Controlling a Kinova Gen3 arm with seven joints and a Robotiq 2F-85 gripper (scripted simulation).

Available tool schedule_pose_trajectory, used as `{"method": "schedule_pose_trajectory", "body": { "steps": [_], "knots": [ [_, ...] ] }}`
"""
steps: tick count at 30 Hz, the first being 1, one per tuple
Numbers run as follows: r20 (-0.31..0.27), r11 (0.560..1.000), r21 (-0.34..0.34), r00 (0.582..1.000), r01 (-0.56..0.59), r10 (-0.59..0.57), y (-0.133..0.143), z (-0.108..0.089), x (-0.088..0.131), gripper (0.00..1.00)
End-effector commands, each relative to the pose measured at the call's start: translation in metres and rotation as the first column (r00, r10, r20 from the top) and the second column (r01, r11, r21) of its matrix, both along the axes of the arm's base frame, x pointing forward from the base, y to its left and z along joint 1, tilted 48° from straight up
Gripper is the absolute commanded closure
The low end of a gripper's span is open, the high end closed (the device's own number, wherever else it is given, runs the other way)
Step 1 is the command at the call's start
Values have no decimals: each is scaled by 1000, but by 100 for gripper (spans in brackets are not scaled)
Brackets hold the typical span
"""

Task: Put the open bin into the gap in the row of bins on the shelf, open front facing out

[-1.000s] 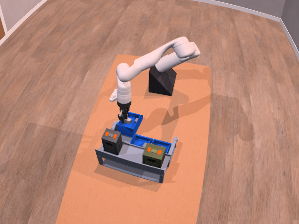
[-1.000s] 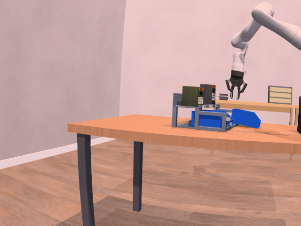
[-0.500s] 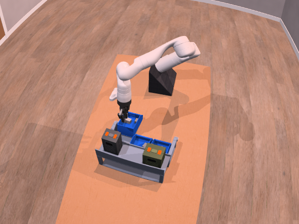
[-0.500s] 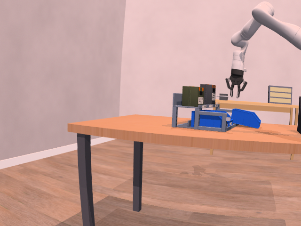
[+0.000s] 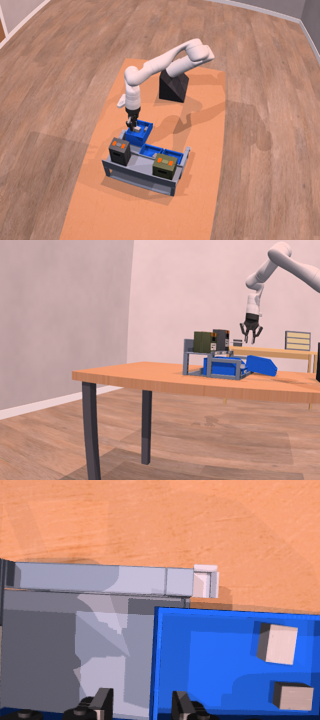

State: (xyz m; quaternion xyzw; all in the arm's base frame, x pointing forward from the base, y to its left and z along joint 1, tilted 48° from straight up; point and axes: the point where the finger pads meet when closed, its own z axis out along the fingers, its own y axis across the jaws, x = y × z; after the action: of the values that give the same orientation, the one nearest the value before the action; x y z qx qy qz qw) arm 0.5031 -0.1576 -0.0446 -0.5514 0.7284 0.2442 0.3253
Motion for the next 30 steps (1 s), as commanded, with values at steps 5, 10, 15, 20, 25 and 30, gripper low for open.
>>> {"method": "schedule_pose_trajectory", "body": {
  "steps": [5, 10, 15, 20, 25, 30],
  "knots": [
    [1, 1000, -1, 1000, 2, -2, 2, -2, 1, 61],
    [1, 1000, -1, 1000, 2, -2, 2, -2, 1, 61],
    [1, 1000, -1, 1000, 2, -2, 2, -2, 1, 61],
    [1, 1000, -1, 1000, 2, -2, 4, -4, 1, 61],
    [1, 1000, -1, 1000, 2, -2, 4, -4, 1, 61],
    [1, 1000, -1, 1000, 2, -2, 4, -4, 1, 61]
  ]
}}
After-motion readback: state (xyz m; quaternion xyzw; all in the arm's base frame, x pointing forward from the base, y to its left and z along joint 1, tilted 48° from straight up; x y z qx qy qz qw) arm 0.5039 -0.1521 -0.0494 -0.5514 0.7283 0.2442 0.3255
